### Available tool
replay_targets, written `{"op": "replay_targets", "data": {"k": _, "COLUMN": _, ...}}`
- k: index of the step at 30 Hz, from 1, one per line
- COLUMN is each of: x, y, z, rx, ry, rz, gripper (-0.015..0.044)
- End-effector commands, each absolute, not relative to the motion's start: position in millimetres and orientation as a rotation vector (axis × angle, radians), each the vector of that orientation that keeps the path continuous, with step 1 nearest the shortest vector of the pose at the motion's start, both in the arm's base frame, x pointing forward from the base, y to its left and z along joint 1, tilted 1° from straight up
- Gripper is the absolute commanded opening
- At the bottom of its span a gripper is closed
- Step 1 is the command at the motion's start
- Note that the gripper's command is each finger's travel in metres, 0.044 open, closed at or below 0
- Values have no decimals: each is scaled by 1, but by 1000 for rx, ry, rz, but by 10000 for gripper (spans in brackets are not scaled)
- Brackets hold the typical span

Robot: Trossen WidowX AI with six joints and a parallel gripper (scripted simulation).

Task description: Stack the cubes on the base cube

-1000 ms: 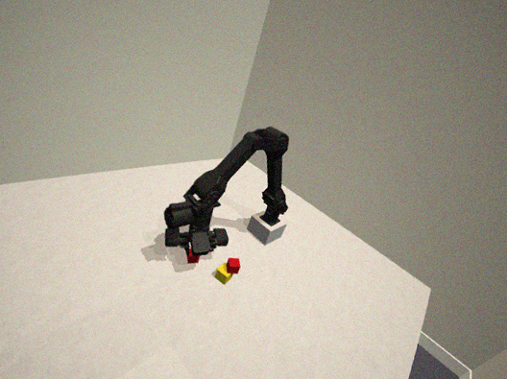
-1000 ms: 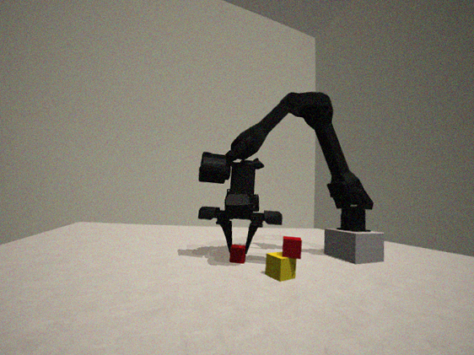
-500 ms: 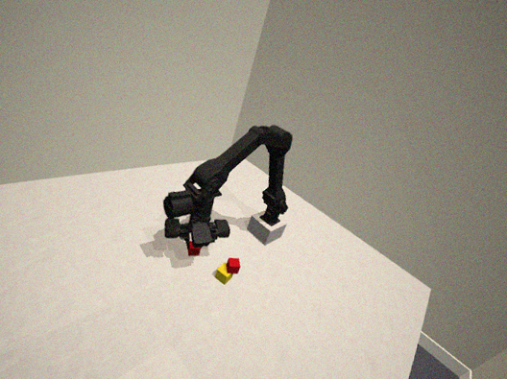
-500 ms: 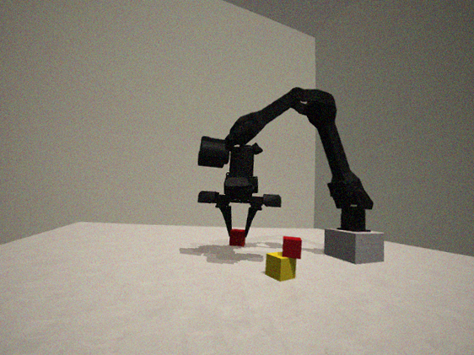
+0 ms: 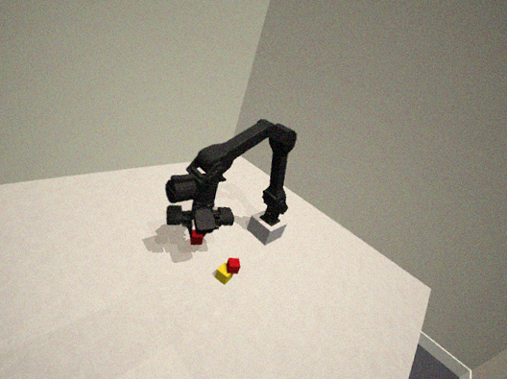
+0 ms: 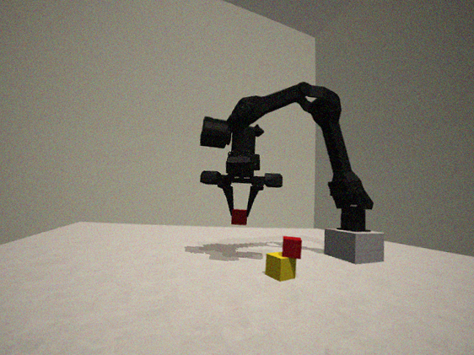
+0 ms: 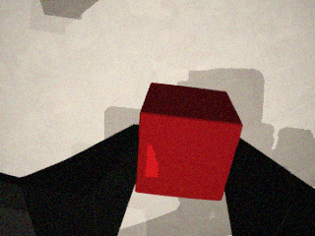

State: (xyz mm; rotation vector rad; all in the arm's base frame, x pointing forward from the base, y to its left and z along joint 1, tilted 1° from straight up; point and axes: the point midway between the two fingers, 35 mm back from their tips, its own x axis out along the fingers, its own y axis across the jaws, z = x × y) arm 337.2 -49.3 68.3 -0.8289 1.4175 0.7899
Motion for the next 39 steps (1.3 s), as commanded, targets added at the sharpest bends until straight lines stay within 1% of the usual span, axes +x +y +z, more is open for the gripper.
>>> {"op": "replay_targets", "data": {"k": 1, "x": 336, "y": -49, "z": 87, "rx": -831, "ry": 1409, "rz": 783, "gripper": 105}}
{"op": "replay_targets", "data": {"k": 9, "x": 334, "y": -46, "z": 92, "rx": -798, "ry": 1421, "rz": 750, "gripper": 105}}
{"op": "replay_targets", "data": {"k": 39, "x": 327, "y": 10, "z": 88, "rx": -109, "ry": 1550, "rz": 79, "gripper": 105}}
